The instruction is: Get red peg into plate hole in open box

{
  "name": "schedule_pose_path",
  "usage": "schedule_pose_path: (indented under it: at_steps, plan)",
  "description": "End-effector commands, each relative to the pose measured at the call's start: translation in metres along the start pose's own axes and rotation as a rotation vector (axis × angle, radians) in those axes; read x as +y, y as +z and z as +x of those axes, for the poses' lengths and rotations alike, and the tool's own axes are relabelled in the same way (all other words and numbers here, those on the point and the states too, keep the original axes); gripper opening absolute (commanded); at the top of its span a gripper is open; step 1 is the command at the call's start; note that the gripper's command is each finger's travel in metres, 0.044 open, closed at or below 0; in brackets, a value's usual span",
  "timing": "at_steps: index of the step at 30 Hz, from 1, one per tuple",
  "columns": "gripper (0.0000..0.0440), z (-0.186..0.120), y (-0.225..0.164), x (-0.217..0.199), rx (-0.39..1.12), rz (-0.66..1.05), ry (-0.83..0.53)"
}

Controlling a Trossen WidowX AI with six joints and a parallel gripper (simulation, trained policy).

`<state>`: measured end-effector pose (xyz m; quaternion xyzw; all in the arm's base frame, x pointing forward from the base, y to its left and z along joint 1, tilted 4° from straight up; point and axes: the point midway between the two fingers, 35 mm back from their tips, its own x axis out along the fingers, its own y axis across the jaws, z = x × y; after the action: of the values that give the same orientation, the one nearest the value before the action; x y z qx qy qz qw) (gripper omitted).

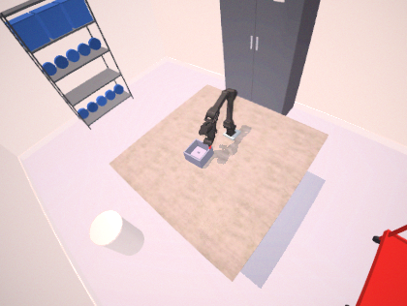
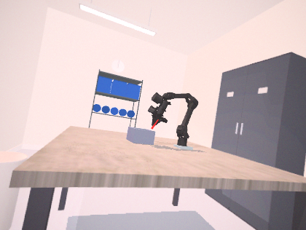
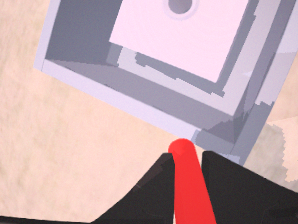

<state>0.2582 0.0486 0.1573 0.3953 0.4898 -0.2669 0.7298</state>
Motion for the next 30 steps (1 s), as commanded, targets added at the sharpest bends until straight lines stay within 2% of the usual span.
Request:
schedule_pose_path:
  at_steps: [1, 17, 30]
  plan:
    - [0.0000, 0.004, 0.012, 0.003, -0.018, 0.012, -0.003]
    - [0.0005, 0.029, 0.062, 0.005, -0.066, 0.094, -0.019]
    - [0.0017, 0.056, 0.079, 0.000, -0.034, 0.119, -0.066]
